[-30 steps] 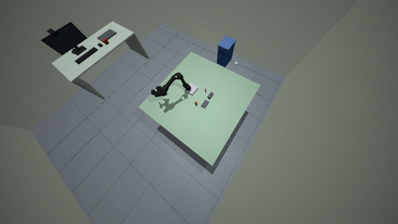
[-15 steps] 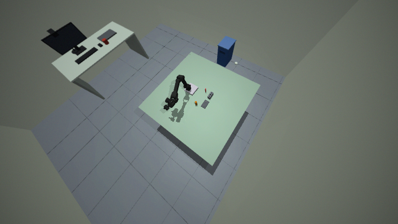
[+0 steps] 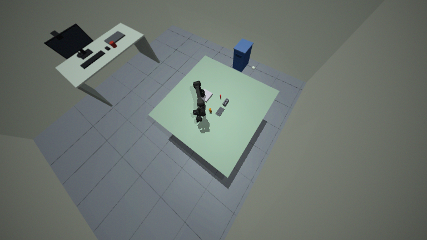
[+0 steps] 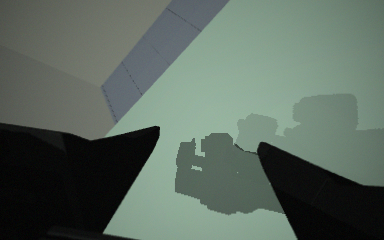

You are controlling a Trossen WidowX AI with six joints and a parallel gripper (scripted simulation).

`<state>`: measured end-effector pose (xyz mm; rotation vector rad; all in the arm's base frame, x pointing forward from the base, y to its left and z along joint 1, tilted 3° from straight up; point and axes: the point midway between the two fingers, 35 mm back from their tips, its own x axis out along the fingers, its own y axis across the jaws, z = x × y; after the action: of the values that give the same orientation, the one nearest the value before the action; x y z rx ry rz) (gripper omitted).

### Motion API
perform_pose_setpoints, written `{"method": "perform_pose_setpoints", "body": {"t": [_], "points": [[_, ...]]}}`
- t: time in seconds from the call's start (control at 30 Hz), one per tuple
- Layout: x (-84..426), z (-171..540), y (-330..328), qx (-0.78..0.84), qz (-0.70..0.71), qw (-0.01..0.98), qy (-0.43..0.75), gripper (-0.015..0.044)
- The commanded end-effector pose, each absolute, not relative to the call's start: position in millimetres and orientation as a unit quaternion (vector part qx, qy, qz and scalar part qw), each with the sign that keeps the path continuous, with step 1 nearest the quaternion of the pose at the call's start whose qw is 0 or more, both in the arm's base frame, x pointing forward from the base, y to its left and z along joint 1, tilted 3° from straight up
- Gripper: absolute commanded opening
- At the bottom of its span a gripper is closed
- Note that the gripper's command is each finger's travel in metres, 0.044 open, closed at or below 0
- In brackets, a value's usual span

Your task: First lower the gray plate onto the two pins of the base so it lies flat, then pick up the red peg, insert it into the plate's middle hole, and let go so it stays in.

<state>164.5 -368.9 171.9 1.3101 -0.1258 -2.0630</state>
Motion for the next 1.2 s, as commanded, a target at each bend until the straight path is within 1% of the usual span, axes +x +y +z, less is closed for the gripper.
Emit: {"method": "perform_pose_setpoints", "body": {"t": [0.0, 0.2, 0.37, 0.53, 0.73, 0.9, 1.07, 1.17], "points": [[215, 168, -337, 0.533, -0.759, 0.373, 0.009, 0.0440], [291, 157, -258, 0.566, -0.698, 0.418, 0.131, 0.0440], [332, 151, -179, 0.575, -0.647, 0.442, 0.235, 0.0440], [353, 147, -93, 0.566, -0.599, 0.454, 0.339, 0.0440], [353, 148, 9, 0.535, -0.548, 0.455, 0.453, 0.0440], [352, 146, 20, 0.531, -0.543, 0.455, 0.465, 0.0440], [352, 92, 20, 0.531, -0.543, 0.455, 0.465, 0.0440], [351, 83, 20, 0.531, -0.543, 0.455, 0.465, 0.0440]]}}
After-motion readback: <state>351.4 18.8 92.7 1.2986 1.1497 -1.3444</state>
